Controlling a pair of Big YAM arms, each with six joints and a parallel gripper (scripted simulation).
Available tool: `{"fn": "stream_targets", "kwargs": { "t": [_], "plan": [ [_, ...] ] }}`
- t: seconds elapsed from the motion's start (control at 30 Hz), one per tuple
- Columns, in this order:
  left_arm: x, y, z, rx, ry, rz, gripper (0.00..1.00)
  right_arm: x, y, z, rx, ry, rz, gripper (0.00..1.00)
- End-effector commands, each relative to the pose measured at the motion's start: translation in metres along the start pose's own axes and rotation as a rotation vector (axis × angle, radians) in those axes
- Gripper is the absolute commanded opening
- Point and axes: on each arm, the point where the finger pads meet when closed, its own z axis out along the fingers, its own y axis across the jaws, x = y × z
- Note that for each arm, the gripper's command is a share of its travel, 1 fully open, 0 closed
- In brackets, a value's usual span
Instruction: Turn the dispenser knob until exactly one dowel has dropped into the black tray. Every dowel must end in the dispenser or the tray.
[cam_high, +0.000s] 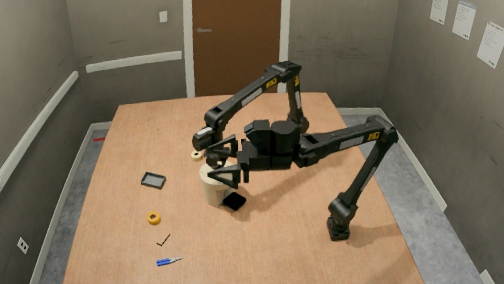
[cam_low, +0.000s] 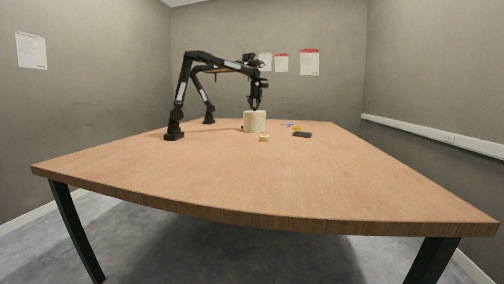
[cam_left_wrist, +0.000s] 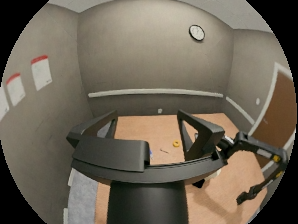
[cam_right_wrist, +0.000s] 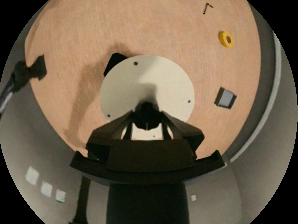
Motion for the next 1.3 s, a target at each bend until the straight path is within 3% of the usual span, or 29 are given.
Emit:
{"fn": "stream_targets", "kwargs": {
  "t": [0.0,0.33,0.43,0.47,0.9,1.0,1.03,1.27],
  "plan": [
    [-0.007,-0.005,-0.002,0.004,-0.008,0.011,1.00,0.003,-0.008,0.000,-0.007,0.006,-0.152,0.00],
    [-0.007,-0.005,-0.002,0.004,-0.008,0.011,1.00,0.001,-0.009,-0.002,-0.003,-0.001,-0.416,0.00],
    [-0.007,-0.005,-0.002,0.004,-0.008,0.011,1.00,0.001,-0.009,-0.002,-0.003,0.000,-0.355,0.00],
    [-0.007,-0.005,-0.002,0.004,-0.008,0.011,1.00,-0.002,-0.009,-0.004,0.005,-0.007,-0.473,0.00],
    [-0.007,-0.005,-0.002,0.004,-0.008,0.011,1.00,-0.002,-0.012,-0.008,0.009,-0.009,-0.813,0.00],
    [-0.007,-0.005,-0.002,0.004,-0.008,0.011,1.00,-0.002,-0.012,-0.008,0.009,-0.010,-0.752,0.00],
    [-0.007,-0.005,-0.002,0.004,-0.008,0.011,1.00,-0.002,-0.011,-0.005,0.006,-0.005,-0.868,0.00],
    [-0.007,-0.005,-0.002,0.004,-0.008,0.011,1.00,-0.005,-0.015,-0.011,0.017,-0.012,-1.050,0.00]
  ]
}}
